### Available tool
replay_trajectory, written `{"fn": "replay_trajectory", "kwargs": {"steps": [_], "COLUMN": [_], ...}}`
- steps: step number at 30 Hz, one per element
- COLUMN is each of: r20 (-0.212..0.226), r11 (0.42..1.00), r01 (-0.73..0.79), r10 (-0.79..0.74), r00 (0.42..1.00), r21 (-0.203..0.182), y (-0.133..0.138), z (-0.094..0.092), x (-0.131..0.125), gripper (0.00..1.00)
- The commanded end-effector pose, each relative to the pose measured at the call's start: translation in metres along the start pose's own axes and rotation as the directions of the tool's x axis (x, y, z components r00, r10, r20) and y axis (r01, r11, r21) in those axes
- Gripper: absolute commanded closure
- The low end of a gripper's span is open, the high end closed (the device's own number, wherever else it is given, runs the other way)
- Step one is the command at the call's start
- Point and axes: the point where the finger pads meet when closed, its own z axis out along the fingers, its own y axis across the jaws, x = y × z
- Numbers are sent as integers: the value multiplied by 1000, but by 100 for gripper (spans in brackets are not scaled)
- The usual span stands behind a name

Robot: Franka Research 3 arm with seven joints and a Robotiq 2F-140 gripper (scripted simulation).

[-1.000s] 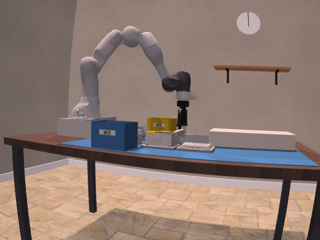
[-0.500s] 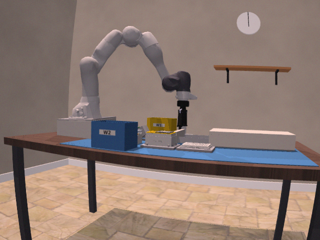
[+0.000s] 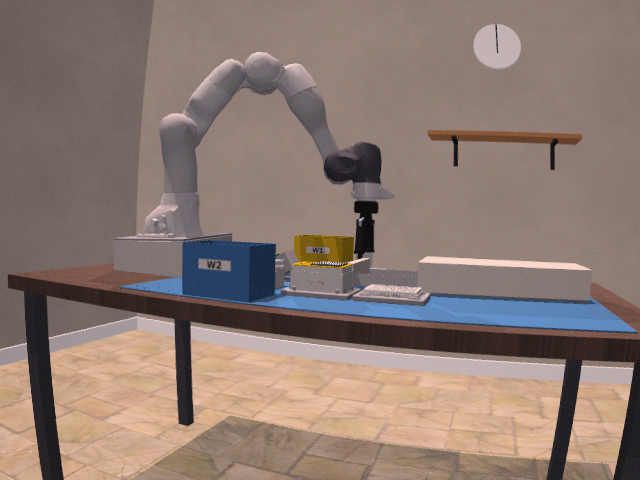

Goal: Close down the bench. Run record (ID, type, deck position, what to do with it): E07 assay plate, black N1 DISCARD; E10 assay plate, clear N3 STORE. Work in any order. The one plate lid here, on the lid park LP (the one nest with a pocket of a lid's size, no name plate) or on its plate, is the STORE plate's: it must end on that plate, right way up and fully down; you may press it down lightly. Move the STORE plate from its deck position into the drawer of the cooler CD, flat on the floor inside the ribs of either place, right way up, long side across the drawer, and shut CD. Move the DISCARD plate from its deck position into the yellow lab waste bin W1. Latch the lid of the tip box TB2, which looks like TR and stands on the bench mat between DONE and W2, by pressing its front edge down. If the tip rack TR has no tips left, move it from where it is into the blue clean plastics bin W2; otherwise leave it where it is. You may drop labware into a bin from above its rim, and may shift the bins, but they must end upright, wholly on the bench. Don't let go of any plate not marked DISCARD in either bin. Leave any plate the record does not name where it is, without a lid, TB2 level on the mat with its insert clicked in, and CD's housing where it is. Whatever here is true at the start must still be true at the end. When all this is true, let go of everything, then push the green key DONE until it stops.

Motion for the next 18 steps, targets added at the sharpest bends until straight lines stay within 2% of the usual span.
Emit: {"fn": "replay_trajectory", "kwargs": {"steps": [1,18], "r20": [-3,-3], "r11": [1000,1000], "r01": [1,1], "r10": [-1,-1], "r00": [1000,1000], "r21": [2,2], "y": [0,0], "z": [0,-4], "x": [1,1], "gripper": [100,100]}}
